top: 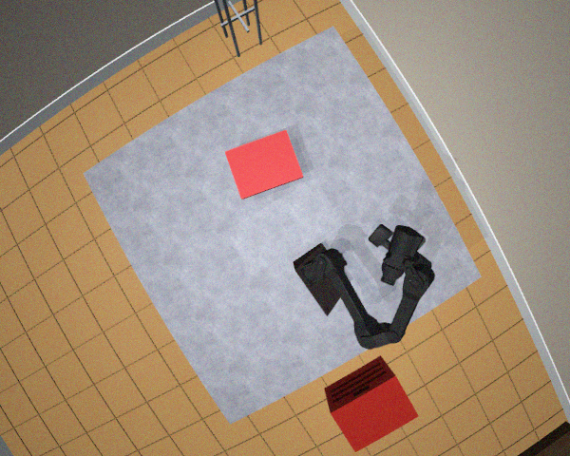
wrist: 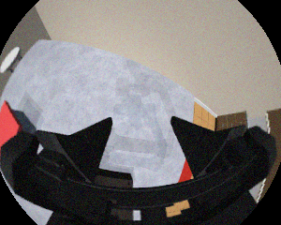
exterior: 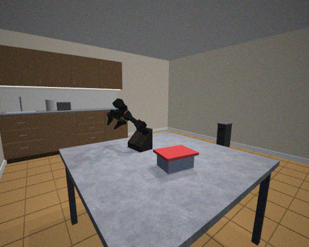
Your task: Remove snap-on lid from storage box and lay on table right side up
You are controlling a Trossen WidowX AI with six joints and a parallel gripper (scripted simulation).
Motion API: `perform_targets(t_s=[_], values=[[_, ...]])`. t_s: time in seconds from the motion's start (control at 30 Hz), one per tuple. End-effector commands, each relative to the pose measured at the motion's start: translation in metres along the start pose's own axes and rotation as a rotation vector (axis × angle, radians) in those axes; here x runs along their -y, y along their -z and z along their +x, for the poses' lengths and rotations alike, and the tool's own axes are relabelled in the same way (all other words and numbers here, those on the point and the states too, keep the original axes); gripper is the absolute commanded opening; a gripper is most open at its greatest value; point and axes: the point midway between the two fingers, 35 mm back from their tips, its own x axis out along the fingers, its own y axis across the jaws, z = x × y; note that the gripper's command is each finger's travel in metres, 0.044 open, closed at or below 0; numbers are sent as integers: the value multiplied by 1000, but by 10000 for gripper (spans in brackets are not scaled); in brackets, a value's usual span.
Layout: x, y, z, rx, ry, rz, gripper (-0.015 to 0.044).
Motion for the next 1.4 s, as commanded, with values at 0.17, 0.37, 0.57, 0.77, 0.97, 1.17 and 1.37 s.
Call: perform_targets(t_s=[0.17, 0.37, 0.57, 0.77, 0.97, 1.17, 1.37], values=[[-68, -26, 7, -2, -162, 92, 243], [-136, -42, 2, -12, -292, 155, 235], [-213, -43, -16, -36, -436, 249, 235], [-276, -30, -41, -74, -558, 400, 235], [-344, 10, -84, -167, -727, 601, 235], [-376, 52, -118, -272, -851, 746, 235], [-388, 81, -137, -355, -925, 832, 235]])
